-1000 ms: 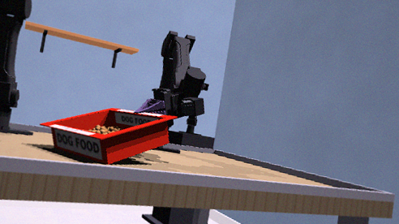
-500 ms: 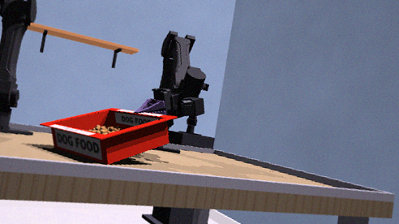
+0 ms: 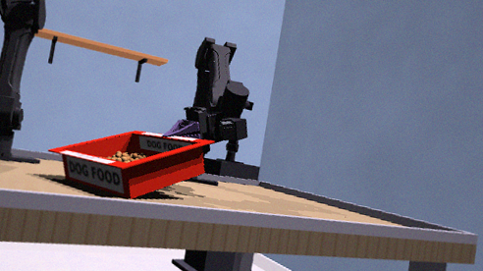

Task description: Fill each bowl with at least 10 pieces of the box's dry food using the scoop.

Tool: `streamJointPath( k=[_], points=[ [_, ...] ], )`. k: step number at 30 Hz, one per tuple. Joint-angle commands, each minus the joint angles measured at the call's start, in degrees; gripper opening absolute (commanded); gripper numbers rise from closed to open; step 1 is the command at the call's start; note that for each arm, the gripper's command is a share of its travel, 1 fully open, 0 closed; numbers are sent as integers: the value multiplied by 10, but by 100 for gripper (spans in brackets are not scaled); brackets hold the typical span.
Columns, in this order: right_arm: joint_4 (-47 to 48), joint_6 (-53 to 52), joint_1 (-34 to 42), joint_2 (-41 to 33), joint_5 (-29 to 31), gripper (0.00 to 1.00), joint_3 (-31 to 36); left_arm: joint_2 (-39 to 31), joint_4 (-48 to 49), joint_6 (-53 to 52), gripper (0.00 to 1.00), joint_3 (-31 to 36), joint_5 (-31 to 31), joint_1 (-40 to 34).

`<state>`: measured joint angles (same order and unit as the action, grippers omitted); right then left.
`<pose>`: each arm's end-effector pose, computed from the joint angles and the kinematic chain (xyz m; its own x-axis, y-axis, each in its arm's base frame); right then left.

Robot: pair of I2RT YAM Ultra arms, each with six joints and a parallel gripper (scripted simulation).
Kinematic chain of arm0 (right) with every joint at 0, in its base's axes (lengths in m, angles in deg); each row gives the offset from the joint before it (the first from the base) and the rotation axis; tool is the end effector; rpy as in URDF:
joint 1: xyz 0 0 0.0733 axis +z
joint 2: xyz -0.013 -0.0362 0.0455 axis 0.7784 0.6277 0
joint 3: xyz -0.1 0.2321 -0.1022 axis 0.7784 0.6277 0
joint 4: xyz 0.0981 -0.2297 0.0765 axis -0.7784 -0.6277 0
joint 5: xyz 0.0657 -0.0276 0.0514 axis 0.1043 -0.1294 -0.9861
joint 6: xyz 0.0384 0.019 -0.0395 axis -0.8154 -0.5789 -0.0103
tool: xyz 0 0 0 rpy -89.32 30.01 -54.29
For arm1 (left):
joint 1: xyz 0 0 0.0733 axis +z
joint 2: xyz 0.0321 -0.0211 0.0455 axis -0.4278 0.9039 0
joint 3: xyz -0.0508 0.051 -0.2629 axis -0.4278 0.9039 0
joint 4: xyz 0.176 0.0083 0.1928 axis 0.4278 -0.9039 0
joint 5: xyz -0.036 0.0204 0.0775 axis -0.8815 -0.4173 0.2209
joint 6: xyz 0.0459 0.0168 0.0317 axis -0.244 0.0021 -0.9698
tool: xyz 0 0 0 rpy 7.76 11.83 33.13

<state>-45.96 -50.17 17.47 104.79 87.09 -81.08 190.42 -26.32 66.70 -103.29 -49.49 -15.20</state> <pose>0.2417 -0.1602 0.2562 -0.7243 0.4764 -0.4984 0.5553 0.8315 -0.0122 0.3679 0.0317 0.1646 -0.7760 -0.6308 0.0026 -0.2126 0.2576 -0.9426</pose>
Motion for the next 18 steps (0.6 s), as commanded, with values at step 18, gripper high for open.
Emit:
streamJointPath(
  k=[18],
  points=[
    [24, 2, -5, -13, -3, 0, -11, 10, 46, -3, 0, 3, -30, 12]
  ],
)
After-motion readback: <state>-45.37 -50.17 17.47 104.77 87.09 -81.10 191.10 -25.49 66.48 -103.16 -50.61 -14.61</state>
